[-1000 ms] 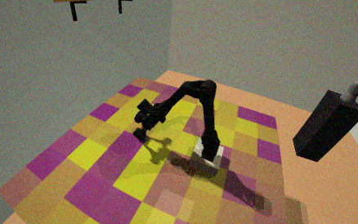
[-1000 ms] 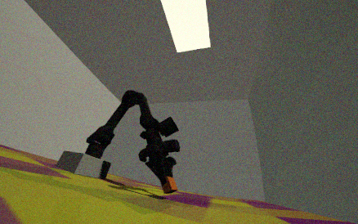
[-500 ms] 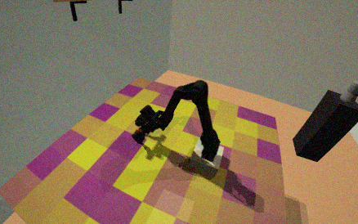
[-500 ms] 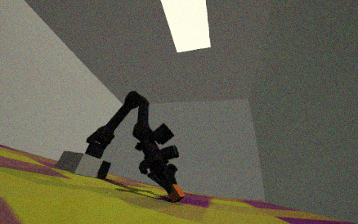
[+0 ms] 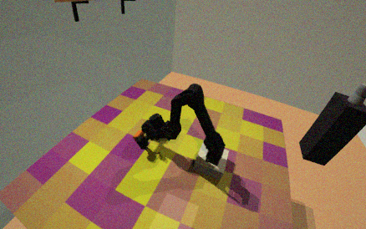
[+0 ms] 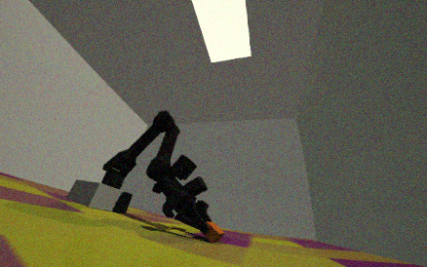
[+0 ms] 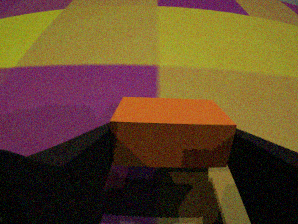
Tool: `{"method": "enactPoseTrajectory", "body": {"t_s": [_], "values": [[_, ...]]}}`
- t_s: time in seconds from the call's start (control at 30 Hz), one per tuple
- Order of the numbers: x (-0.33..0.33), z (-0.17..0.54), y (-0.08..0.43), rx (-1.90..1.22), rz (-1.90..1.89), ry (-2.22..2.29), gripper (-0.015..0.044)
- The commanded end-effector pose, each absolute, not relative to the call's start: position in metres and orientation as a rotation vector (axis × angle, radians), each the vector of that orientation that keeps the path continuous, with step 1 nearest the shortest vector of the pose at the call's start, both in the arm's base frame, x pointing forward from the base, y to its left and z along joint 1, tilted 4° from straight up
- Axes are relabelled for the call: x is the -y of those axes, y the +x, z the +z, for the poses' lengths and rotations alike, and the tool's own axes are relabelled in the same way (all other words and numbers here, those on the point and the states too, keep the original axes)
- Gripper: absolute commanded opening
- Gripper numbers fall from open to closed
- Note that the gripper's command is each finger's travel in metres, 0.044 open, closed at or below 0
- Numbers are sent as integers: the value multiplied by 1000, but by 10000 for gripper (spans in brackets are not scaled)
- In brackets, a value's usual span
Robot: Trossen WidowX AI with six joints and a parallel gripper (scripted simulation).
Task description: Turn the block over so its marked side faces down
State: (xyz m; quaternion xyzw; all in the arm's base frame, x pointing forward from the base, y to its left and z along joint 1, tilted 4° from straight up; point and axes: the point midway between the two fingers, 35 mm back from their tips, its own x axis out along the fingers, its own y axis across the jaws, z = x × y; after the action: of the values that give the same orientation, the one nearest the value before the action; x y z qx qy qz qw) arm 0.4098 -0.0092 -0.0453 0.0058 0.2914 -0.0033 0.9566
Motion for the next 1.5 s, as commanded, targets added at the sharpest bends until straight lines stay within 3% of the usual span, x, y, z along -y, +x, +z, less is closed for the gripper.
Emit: {"method": "enactPoseTrajectory", "body": {"t_s": [0.0, 0.97, 1.47], "values": [[9, -53, 400, -558, -6, 16, 0], [8, -45, 386, -401, -6, 16, 0], [8, -45, 386, -401, -6, 16, 394]]}}
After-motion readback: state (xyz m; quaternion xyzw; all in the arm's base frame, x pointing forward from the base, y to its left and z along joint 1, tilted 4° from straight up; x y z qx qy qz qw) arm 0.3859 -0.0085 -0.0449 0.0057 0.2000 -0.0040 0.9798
